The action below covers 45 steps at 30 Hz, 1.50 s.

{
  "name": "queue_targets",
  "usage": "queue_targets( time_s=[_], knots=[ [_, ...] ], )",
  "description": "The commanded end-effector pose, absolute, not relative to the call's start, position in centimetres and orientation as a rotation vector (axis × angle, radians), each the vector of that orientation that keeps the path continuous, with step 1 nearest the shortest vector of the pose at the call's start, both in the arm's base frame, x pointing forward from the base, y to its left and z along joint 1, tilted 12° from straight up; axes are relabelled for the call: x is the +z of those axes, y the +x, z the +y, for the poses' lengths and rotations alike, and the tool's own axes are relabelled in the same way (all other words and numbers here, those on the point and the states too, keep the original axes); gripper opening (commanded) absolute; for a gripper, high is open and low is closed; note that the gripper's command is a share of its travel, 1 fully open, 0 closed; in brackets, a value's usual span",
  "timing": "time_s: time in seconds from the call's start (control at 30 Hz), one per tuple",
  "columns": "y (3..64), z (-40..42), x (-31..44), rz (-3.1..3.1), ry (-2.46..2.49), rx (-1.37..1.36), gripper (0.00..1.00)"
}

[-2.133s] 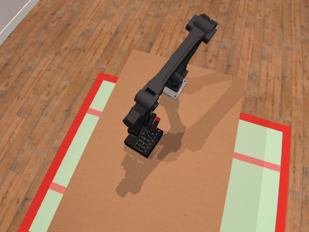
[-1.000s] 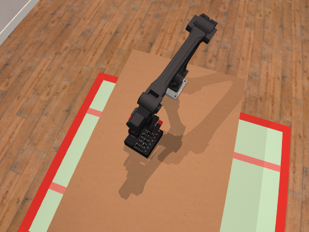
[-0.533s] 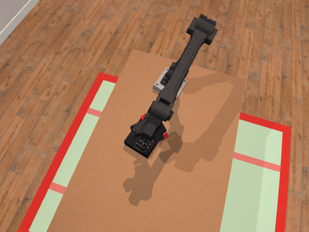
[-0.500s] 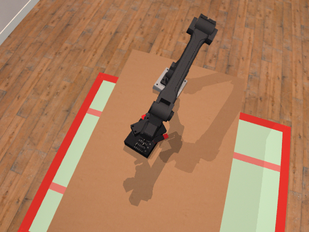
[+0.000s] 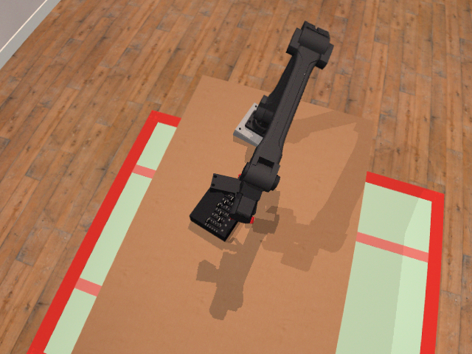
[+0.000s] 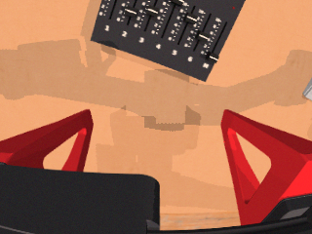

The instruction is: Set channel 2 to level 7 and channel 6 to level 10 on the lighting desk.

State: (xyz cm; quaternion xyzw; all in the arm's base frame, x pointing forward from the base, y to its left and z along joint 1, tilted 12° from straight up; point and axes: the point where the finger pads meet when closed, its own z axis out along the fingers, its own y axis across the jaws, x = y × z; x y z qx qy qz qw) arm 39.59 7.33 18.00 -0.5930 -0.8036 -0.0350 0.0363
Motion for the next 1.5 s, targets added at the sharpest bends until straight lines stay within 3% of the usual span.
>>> queue_targets(
  time_s=[0.0,1.47],
  knots=[
    [41.00,7.66,20.06,-2.230,-2.180,-0.113,1.00],
    [41.11,7.13,20.08,-2.120,-2.307,-0.112,1.00]
  ],
)
